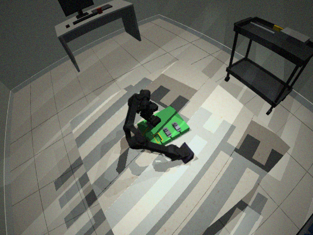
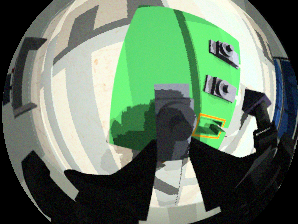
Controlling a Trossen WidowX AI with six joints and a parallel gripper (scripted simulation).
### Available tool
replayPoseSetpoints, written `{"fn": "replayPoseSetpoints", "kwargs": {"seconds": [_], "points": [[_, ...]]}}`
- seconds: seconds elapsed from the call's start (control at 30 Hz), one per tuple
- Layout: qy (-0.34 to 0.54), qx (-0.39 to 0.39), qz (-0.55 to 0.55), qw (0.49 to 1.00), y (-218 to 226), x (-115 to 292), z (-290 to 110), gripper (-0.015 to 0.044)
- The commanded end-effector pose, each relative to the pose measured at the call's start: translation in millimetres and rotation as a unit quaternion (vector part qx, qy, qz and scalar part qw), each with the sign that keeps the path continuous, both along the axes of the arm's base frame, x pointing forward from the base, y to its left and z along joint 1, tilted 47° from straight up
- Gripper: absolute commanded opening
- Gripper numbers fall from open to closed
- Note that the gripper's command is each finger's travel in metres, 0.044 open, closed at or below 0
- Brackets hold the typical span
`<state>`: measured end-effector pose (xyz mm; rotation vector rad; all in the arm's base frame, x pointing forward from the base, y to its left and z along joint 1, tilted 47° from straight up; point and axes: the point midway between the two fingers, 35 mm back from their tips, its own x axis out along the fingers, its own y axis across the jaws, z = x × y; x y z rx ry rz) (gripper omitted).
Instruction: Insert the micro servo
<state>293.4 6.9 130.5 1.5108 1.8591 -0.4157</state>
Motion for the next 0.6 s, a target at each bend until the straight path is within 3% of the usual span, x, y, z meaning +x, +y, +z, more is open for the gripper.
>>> {"fn": "replayPoseSetpoints", "kwargs": {"seconds": [0.0, 0.57], "points": [[-0.055, 0.005, 0.046, 0.997, -0.5, 0.8, 3.0, 0.0], [-0.263, 0.026, 0.243, 0.933, -0.4, 0.8, 3.0, 0.0]]}}
